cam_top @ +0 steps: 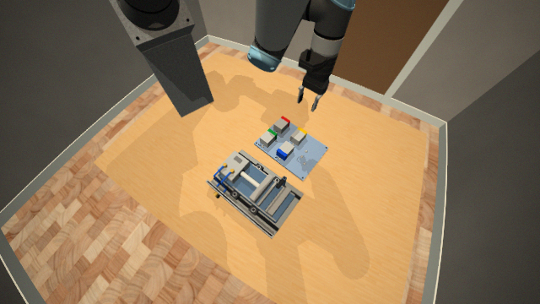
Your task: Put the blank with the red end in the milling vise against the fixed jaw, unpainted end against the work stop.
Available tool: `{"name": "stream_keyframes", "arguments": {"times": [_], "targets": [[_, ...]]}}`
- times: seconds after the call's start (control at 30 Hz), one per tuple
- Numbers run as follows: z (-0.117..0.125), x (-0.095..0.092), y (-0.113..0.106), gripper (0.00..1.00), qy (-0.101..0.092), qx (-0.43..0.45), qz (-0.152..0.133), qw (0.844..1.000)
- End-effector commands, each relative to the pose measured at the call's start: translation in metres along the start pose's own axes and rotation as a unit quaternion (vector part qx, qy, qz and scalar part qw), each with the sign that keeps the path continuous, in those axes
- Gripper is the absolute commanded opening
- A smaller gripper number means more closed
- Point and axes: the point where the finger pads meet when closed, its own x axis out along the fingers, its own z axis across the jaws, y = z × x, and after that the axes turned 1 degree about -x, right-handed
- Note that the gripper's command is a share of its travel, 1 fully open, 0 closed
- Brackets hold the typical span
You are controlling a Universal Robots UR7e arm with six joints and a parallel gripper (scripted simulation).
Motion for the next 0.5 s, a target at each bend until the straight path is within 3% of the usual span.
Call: {"name": "stream_keyframes", "arguments": {"times": [0.0, 0.47], "targets": [[-0.0004, 0.0058, -0.0002, 1.00, 0.001, 0.000, 0.000, 1.000], [-0.0004, 0.0059, -0.0003, 1.00, 0.001, 0.000, 0.000, 1.000]]}}
